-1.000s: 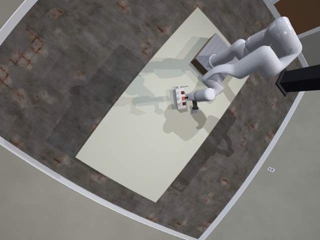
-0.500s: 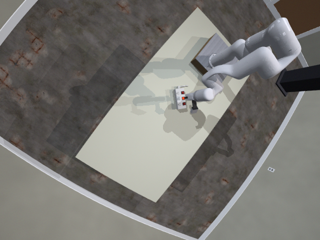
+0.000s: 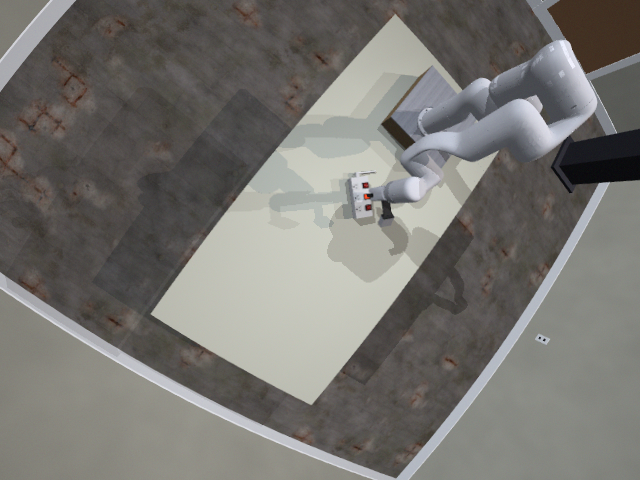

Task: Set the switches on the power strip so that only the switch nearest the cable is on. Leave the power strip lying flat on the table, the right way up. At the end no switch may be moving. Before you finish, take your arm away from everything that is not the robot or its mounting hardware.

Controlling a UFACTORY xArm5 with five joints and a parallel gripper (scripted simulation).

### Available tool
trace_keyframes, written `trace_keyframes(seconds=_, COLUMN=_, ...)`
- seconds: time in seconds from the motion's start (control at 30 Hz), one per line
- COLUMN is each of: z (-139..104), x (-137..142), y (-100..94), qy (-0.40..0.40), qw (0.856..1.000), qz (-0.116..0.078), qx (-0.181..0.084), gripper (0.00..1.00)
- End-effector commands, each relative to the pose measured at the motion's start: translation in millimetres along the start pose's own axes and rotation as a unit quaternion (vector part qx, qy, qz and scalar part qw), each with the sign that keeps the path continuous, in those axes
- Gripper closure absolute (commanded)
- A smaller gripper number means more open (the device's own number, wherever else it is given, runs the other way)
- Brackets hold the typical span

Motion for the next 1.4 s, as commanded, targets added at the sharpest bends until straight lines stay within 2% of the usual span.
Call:
trace_keyframes(seconds=0.0, z=0.6, x=1.3, y=6.2, qy=0.0, qw=1.0, qz=-0.001, qx=0.001, gripper=1.0)
trace_keyframes(seconds=0.6, z=0.4, x=1.7, y=20.1, qy=0.0, qw=1.0, qz=-0.001, qx=0.001, gripper=1.0)
trace_keyframes(seconds=1.37, z=0.4, x=1.7, y=21.3, qy=0.0, qw=1.0, qz=-0.001, qx=0.001, gripper=1.0)
Point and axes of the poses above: the point where the finger pads meet when closed, its own y axis out along the fingers, its own x axis across the jaws, z = x × y, the point moved 7 cm from there along -y, back along the fingers, and after that the axes turned 9 degrees about -y, right-handed, at the moved point
